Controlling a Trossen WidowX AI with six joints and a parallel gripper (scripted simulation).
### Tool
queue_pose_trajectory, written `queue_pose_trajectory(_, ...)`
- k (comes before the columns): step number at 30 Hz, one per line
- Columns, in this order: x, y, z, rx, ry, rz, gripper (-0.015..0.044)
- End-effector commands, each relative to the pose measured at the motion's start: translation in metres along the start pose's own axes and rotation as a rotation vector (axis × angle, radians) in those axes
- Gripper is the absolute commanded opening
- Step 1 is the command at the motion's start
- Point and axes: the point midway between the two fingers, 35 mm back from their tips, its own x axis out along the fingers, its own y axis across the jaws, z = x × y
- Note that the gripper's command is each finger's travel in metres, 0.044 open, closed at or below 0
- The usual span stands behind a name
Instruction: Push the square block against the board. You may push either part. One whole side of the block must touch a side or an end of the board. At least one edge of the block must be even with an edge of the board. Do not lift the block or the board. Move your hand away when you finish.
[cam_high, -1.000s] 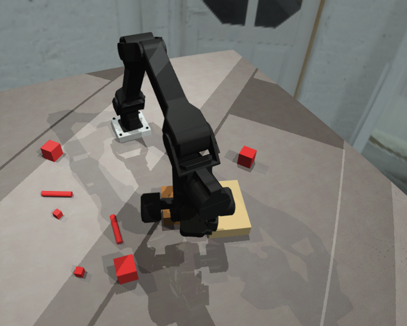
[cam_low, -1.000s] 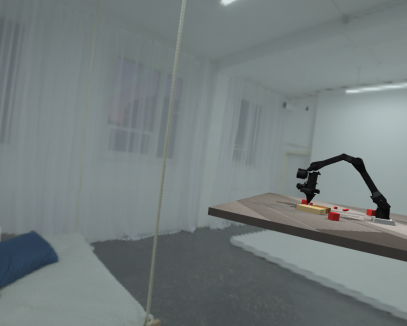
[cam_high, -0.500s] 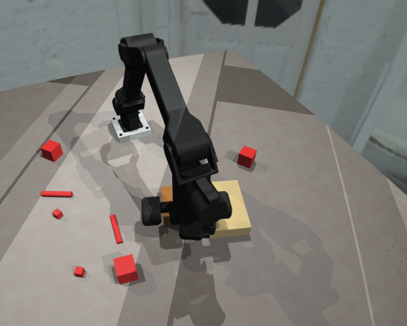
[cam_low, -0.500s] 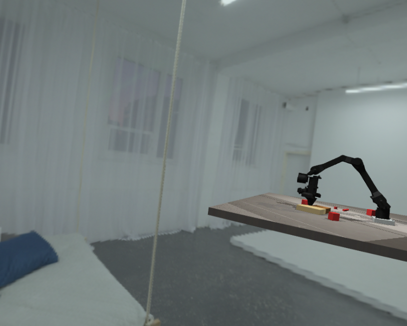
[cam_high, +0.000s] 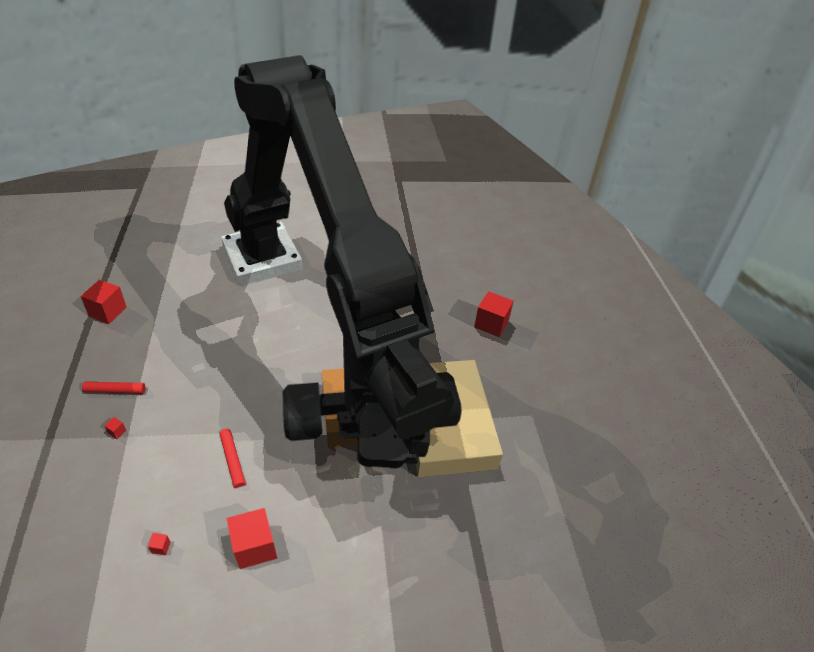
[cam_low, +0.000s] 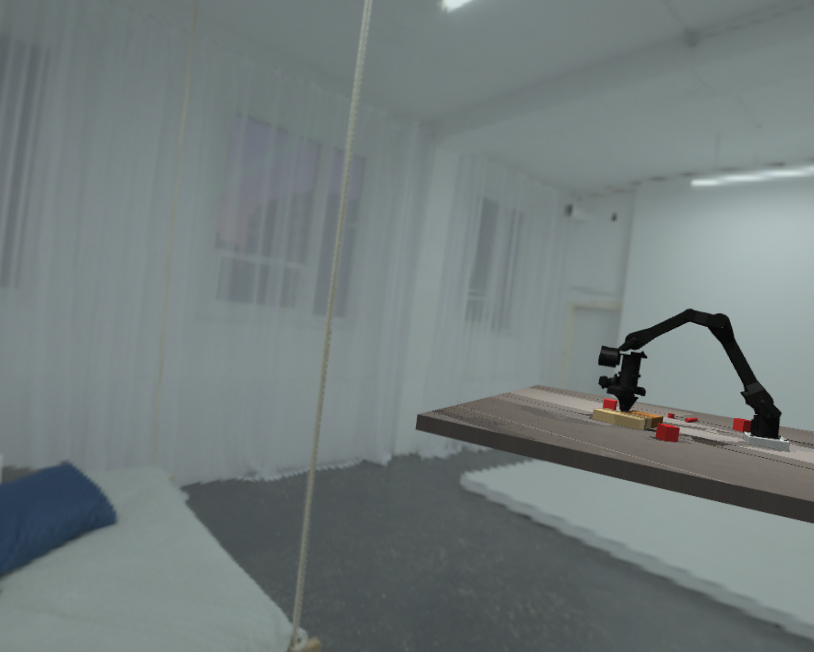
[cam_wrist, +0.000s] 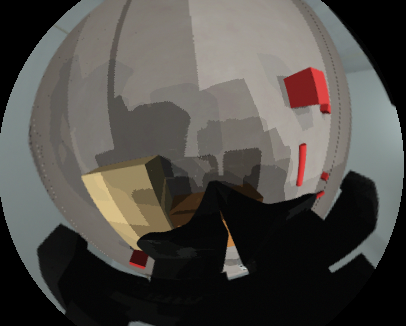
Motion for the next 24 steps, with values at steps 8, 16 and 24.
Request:
queue_pose_trajectory(8,0.002,0.000,0.010,0.005,0.011,-0.005,0.0000)
queue_pose_trajectory(16,0.002,0.000,0.023,0.005,0.010,-0.005,0.0000)
queue_pose_trajectory(24,0.002,0.000,0.036,0.005,0.009,-0.005,0.0000)
